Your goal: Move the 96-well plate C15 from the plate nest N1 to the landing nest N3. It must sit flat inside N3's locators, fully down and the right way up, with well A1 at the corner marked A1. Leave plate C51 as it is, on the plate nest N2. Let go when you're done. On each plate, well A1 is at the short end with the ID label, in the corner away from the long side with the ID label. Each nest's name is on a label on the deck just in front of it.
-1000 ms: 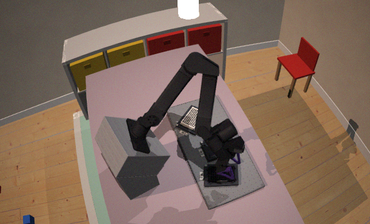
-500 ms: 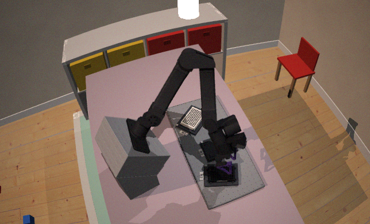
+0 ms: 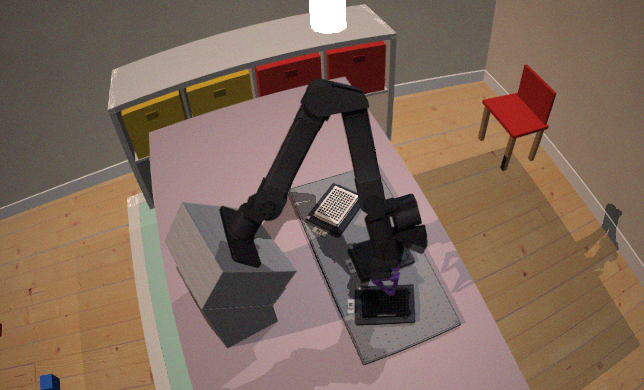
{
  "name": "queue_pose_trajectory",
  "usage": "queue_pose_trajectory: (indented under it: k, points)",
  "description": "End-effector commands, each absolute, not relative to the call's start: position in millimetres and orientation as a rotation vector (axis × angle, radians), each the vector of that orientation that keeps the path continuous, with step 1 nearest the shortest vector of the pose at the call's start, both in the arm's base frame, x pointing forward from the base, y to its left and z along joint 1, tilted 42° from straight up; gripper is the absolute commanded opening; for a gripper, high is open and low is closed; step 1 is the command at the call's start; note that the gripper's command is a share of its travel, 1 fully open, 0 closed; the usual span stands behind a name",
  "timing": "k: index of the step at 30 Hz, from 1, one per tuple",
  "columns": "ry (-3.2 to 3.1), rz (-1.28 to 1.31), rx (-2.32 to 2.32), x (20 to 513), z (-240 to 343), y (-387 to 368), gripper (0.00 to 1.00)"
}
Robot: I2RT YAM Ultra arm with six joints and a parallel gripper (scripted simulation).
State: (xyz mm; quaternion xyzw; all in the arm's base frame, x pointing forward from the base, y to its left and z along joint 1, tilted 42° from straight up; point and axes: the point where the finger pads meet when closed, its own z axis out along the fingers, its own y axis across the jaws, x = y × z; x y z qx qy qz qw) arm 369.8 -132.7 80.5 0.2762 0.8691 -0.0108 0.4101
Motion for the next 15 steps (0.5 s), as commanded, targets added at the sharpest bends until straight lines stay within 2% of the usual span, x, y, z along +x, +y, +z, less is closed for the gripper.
queue_pose_trajectory:
  k: [1,9,15]
  points:
    - [2.257,-0.037,0.644,364.9,92.9,-121.7,1.00]
    - [2.350,-0.042,0.626,345.9,85.5,-108.1,1.00]
    - [2.431,-0.028,0.521,340.3,101.9,-83.0,1.00]
